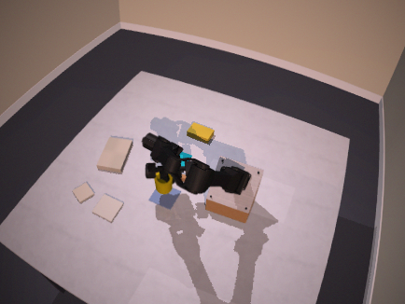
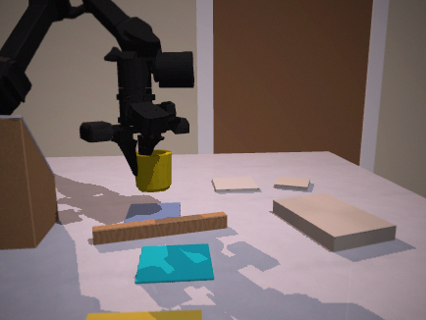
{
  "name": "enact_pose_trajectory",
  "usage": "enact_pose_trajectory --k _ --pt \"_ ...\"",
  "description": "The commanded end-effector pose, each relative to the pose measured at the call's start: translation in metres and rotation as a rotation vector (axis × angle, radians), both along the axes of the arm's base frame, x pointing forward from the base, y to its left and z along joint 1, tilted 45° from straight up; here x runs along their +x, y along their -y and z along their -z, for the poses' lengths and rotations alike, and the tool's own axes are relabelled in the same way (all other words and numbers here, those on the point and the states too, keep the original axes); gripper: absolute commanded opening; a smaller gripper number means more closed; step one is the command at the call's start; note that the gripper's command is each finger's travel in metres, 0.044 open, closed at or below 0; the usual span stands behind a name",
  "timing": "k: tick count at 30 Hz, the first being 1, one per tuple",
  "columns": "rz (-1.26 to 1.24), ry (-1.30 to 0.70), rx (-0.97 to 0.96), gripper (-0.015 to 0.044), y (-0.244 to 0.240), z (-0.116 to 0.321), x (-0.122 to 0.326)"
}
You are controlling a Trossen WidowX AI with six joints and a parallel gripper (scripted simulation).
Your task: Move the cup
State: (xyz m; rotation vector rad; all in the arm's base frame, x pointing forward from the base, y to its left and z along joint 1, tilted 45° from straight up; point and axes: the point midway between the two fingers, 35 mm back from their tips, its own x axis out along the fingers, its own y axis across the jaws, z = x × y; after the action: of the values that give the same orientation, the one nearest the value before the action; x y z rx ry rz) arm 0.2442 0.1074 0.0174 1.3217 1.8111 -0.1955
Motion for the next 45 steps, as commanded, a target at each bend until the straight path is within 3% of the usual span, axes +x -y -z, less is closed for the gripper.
enact_pose_trajectory --k 1,45 --pt "0.001 -0.002 0.0 0.0 0.001 0.002 0.0" --pt "-0.003 0.005 -0.003 0.0 0.06 0.056 0.026"
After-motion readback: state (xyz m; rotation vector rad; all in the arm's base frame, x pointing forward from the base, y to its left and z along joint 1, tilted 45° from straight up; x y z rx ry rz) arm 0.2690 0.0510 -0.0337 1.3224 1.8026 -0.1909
